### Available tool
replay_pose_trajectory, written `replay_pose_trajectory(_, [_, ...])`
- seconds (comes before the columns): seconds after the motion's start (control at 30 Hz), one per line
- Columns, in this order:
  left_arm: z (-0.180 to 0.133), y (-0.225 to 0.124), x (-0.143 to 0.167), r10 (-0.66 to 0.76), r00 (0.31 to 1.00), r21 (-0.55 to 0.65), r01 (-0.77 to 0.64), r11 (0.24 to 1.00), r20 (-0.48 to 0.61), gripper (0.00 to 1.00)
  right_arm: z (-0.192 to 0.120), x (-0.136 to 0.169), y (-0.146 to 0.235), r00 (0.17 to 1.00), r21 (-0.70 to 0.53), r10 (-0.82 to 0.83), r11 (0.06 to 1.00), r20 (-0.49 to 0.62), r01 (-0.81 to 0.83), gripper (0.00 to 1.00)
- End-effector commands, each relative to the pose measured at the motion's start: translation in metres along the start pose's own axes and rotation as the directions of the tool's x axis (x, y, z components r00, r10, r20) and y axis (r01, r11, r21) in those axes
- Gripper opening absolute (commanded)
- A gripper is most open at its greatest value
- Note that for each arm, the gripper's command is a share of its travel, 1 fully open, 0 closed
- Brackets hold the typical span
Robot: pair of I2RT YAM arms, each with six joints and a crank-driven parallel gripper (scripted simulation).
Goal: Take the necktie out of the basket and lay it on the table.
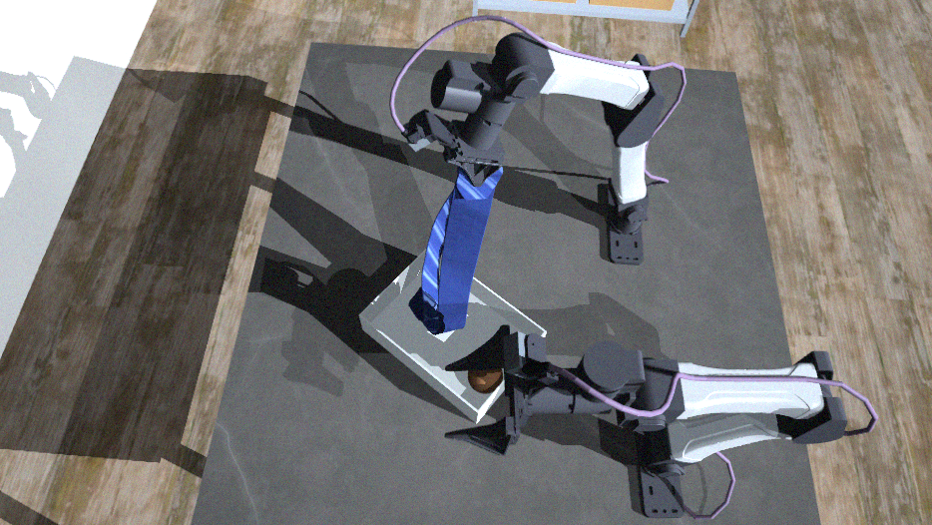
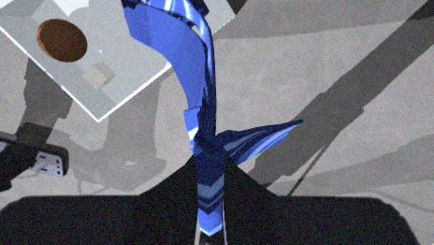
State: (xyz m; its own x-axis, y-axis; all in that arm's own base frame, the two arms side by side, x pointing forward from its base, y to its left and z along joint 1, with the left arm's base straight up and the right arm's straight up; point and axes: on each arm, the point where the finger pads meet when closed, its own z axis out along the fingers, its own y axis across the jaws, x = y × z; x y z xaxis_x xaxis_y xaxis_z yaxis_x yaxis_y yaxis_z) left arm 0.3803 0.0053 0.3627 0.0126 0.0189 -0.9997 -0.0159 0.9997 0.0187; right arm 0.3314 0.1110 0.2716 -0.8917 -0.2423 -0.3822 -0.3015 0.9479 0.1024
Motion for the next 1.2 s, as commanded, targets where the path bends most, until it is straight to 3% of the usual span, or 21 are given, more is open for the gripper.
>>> replay_pose_trajectory(0.0, [0.0,0.0,0.0,0.0,1.0,0.0,0.0,1.0,0.0,1.0,-0.017,0.008,-0.008,0.946,0.005,-0.045,0.999,-0.32,0.049,0.05])
replay_pose_trajectory(1.17, [0.0,0.0,0.0,0.0,1.0,0.0,0.0,1.0,0.0,1.0,-0.075,0.127,-0.174,0.939,0.053,-0.038,0.997,-0.341,0.06,0.05])
